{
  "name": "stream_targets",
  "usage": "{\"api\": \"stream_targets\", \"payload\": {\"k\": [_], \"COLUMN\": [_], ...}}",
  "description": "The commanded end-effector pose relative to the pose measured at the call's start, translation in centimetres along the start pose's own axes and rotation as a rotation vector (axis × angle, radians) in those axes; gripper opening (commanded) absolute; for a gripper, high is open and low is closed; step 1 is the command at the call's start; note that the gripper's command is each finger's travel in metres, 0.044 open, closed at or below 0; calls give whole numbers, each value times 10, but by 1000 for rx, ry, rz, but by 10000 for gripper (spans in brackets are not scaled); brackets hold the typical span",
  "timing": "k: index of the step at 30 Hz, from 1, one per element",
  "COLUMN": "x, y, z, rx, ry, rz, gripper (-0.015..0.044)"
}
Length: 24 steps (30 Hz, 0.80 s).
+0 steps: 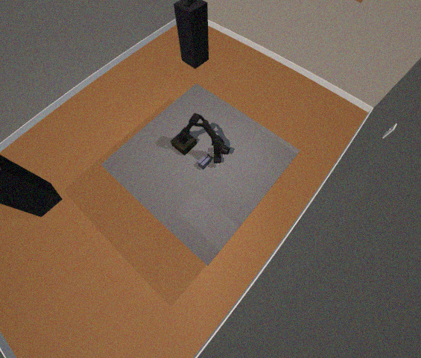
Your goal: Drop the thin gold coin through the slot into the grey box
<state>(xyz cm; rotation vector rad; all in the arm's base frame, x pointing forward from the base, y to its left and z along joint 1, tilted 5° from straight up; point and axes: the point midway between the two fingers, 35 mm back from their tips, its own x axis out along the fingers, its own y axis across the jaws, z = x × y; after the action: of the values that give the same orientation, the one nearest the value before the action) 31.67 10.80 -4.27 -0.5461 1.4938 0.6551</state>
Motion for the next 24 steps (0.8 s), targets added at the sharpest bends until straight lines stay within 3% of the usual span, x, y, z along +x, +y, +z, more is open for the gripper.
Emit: {"api": "stream_targets", "payload": {"k": [1,12,24], "x": [2,0,-29], "y": [2,2,0], "z": [-2,-2,1], "rx": [7,7,7], "ry": [5,5,5], "rz": [6,6,6], "gripper": [16,0,0]}}
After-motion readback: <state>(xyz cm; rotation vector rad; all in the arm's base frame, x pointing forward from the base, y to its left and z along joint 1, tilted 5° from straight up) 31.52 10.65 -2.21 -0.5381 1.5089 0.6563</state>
